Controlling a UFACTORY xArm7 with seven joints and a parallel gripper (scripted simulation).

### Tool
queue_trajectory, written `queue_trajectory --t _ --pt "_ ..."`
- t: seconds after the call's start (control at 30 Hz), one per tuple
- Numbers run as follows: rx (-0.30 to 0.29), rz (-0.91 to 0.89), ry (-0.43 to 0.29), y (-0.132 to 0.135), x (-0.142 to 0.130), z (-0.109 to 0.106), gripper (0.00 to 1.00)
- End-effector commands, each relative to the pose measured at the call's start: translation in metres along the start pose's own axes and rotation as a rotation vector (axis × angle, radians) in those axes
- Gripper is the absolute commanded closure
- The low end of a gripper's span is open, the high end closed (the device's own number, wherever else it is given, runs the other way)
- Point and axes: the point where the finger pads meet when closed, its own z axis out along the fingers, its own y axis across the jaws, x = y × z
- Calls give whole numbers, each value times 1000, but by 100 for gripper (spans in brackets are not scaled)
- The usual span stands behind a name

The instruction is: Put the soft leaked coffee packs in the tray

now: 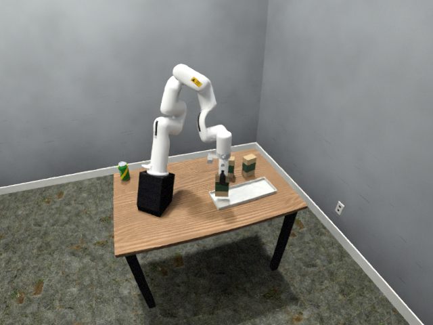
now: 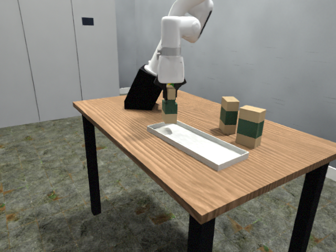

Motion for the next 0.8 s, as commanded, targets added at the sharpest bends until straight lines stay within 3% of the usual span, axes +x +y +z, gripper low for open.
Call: queue_trajectory --t 0.0,0.47,0.77 --pt "1 0 -3 -1 -1 8 75" --pt "1 0 -3 -1 -1 35 75" --pt "1 0 -3 -1 -1 40 75"
